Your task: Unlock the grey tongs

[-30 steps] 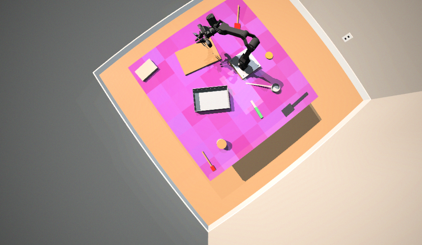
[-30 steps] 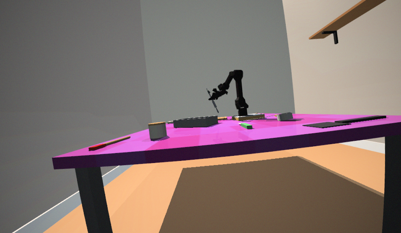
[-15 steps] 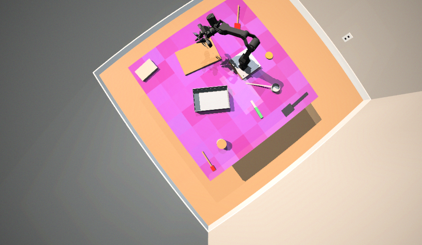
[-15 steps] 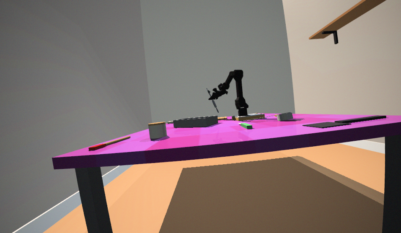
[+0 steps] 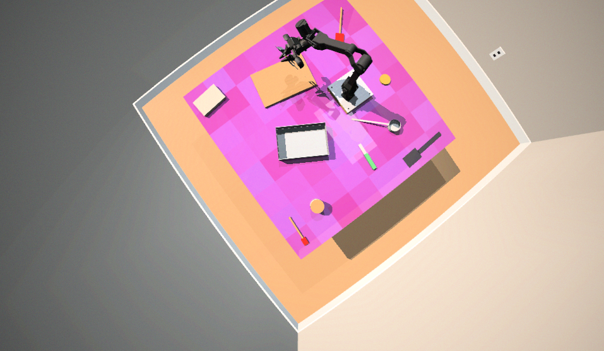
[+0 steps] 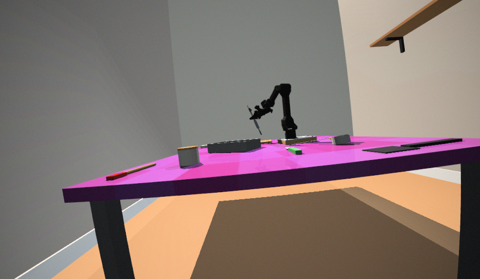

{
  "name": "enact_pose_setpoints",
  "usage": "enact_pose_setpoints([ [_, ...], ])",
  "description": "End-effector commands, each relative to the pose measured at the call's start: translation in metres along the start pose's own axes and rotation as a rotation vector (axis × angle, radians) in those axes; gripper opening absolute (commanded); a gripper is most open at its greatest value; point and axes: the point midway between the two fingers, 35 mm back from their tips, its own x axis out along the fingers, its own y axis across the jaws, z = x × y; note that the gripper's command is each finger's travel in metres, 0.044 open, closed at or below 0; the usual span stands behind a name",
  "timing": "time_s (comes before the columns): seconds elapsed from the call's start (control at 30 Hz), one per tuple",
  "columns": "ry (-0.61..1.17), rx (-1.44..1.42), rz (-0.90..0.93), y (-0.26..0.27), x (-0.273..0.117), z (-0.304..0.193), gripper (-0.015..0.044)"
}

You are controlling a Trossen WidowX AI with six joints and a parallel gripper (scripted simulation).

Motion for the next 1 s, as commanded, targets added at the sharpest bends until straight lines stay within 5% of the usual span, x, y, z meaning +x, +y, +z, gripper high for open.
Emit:
enact_pose_setpoints([
  [0.0, -0.008, -0.004, 0.002, 0.001, -0.001, 0.003, -0.0150],
  [0.97, 0.342, 0.104, -0.041, -0.022, 0.039, -0.009, -0.0150],
])
